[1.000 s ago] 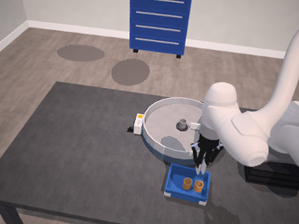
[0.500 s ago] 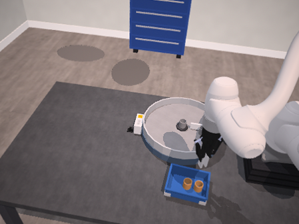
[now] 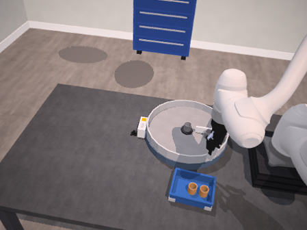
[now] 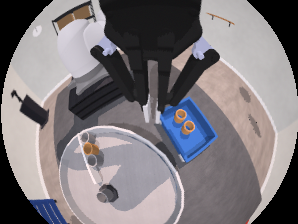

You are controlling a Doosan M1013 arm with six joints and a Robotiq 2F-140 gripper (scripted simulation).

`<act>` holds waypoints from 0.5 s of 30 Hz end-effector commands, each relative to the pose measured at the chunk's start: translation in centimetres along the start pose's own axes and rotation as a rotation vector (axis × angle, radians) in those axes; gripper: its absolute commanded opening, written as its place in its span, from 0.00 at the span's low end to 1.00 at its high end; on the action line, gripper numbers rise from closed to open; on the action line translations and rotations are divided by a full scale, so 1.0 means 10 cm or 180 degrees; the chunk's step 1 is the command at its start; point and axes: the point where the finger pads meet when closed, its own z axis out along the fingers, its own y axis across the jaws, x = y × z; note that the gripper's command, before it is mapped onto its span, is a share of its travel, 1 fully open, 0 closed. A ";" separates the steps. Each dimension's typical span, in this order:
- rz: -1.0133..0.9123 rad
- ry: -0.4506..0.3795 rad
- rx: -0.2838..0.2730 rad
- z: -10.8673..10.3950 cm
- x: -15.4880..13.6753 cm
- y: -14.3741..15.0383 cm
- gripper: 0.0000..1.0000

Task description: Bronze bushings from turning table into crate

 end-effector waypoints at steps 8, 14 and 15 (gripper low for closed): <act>-0.1145 -0.0024 0.0026 0.01 0.33 0.58 0.10; -0.1578 -0.0022 0.0028 0.01 0.45 0.79 0.10; -0.1682 -0.0022 0.0029 0.01 0.47 0.84 0.10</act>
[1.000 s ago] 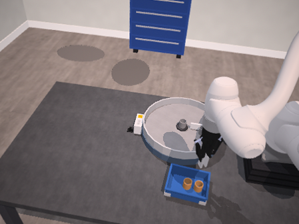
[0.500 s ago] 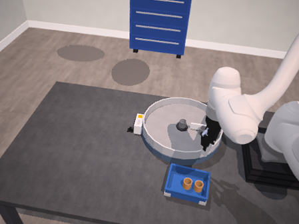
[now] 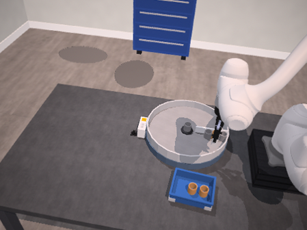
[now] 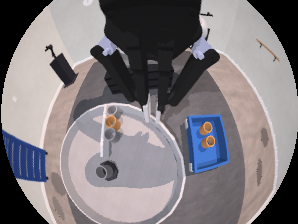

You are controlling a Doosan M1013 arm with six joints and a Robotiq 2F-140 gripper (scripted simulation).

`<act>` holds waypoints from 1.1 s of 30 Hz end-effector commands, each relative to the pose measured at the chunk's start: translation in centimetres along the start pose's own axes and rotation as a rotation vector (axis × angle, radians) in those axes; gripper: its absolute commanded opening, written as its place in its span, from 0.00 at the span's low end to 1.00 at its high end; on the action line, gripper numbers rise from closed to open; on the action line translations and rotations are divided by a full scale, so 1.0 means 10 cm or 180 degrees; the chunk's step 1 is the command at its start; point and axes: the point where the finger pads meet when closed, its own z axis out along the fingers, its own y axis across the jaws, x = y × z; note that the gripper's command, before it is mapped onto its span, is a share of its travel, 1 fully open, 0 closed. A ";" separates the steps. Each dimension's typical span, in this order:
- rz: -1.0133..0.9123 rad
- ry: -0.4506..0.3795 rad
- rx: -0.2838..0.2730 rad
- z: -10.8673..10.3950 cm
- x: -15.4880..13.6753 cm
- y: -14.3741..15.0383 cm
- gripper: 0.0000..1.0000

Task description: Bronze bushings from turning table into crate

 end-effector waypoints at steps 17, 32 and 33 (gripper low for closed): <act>-0.1473 -0.0015 0.0055 0.02 0.02 0.83 0.10; -0.1967 -0.0011 0.0056 0.02 0.03 1.11 0.10; -0.1982 -0.0011 0.0056 0.02 0.03 1.12 0.10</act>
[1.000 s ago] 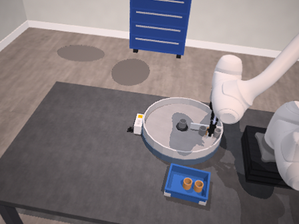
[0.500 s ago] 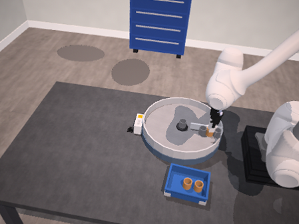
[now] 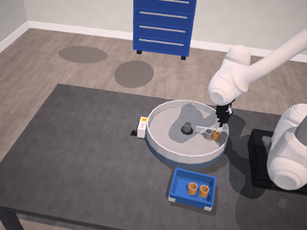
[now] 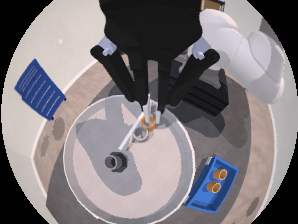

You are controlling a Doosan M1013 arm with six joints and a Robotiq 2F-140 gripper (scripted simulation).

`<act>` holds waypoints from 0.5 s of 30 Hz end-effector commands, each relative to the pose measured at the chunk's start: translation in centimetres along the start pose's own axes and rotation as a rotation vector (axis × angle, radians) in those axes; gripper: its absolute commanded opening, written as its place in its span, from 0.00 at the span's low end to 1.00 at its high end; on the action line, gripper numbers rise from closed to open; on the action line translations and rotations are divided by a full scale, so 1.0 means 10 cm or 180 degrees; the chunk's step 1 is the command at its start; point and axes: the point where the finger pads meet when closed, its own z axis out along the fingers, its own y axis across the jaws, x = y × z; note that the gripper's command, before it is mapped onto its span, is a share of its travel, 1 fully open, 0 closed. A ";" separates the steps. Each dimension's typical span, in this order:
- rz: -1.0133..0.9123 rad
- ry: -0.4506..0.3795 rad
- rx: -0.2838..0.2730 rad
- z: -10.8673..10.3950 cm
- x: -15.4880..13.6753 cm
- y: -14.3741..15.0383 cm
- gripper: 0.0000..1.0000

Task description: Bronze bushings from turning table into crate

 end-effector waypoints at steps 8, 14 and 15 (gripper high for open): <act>-0.0065 -0.0005 0.0026 0.00 -0.05 0.01 0.10; -0.0065 -0.0005 0.0026 0.00 -0.05 0.01 0.10; -0.0065 -0.0005 0.0026 0.00 -0.05 0.01 0.10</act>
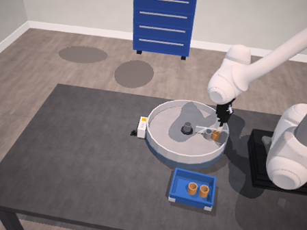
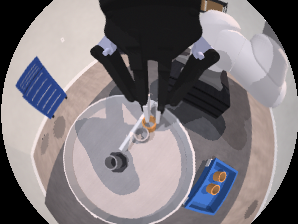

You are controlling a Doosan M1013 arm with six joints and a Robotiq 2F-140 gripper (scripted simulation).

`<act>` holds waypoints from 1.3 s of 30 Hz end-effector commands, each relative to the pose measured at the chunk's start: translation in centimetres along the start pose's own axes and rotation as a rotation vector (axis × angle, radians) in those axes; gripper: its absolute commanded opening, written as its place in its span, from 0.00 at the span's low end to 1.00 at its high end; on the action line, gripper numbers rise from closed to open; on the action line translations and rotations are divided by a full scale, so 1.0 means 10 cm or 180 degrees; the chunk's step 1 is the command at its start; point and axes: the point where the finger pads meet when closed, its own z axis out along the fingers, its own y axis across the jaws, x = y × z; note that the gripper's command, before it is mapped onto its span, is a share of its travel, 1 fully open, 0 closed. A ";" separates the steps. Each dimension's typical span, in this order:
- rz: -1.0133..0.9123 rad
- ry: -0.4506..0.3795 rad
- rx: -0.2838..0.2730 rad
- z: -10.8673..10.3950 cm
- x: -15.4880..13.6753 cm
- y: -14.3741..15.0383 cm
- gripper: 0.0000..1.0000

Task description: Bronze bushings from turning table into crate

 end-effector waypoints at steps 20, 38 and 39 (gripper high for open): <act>0.0008 -0.0007 0.0023 0.00 -0.03 -0.03 0.10; 0.0008 -0.0006 0.0023 0.00 -0.05 -0.05 0.10; 0.0008 -0.0006 0.0023 0.00 -0.06 -0.05 0.10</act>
